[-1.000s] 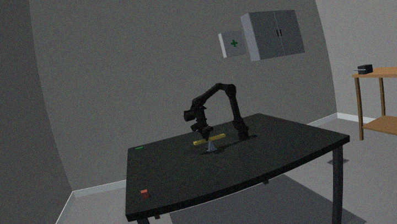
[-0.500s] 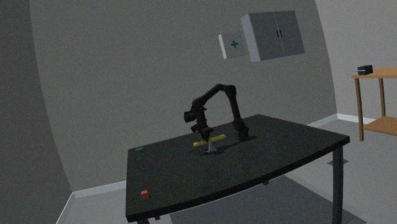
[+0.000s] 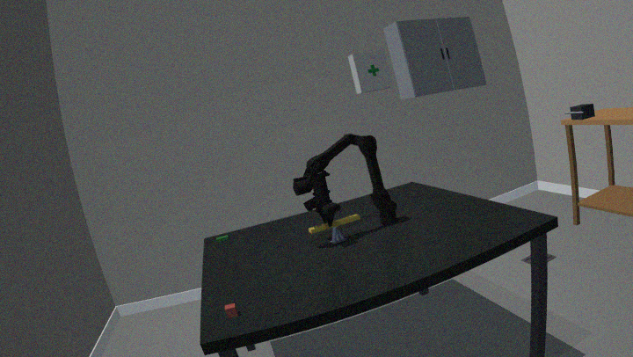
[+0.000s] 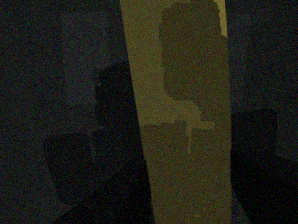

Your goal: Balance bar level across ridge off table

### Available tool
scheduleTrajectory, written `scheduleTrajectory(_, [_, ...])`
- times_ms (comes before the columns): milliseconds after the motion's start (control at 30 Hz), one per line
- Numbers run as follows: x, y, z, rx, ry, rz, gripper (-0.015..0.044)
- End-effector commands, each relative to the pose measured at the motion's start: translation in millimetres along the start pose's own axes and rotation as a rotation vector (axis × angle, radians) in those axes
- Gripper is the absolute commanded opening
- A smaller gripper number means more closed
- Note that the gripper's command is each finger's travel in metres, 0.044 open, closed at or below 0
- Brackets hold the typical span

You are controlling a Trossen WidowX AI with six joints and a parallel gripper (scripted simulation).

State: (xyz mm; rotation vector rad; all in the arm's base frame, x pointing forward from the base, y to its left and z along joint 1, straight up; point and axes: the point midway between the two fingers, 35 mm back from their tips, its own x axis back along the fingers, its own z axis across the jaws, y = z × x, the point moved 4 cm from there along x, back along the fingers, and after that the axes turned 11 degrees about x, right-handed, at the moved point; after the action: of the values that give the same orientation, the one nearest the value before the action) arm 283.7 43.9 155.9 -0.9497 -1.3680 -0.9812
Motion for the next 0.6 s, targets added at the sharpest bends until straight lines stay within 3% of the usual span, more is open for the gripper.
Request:
scheduleTrajectory(0, [-2.8,-0.1,0.1,-0.004,0.001,0.003,0.0000])
scheduleTrajectory(567, [-1.8,0.1,0.0,-0.004,0.001,0.003,0.0000])
